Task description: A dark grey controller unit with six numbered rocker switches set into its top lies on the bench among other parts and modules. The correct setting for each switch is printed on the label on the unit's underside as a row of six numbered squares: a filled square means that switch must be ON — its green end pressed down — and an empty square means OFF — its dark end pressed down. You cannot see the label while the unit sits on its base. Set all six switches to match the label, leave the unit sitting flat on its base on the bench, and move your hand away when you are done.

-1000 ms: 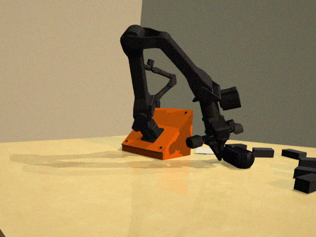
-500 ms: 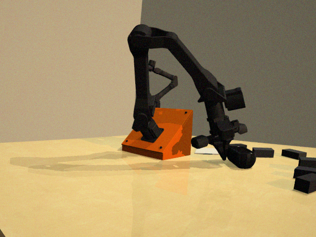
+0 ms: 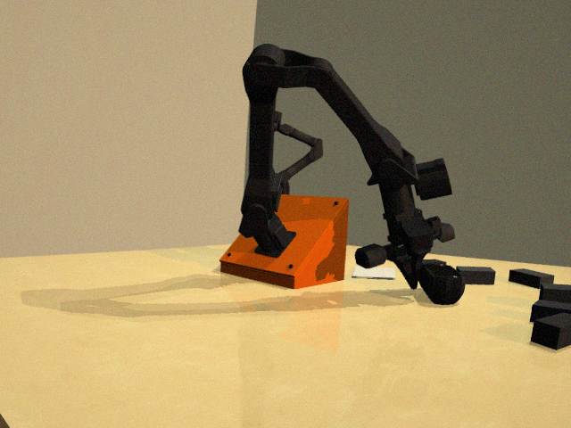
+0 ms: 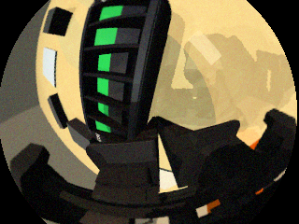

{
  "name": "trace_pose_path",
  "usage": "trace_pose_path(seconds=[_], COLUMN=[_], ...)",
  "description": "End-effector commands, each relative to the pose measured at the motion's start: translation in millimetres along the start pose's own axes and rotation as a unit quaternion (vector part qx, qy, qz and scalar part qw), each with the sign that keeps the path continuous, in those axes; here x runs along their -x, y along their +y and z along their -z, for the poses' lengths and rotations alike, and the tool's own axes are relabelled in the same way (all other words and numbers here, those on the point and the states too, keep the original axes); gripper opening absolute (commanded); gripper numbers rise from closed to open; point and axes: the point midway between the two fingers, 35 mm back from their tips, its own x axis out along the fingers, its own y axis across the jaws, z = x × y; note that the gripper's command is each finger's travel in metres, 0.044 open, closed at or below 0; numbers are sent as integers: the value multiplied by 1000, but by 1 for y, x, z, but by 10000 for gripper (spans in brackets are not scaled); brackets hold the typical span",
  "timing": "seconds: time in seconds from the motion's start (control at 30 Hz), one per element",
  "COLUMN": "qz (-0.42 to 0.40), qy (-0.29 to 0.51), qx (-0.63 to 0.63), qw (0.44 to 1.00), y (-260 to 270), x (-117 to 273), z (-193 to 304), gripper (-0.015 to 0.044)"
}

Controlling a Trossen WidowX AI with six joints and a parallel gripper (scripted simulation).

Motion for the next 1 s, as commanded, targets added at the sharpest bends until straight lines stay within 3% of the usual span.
trace_pose_path(seconds=[0.0,0.67,0.97], qz=[-5,-5,-4], qy=[-2,-2,0], qx=[-5,-5,-3], qw=[1000,1000,1000], y=[8,28,-27], x=[-2,-7,61], z=[-3,-11,0], gripper=[0,0,0])
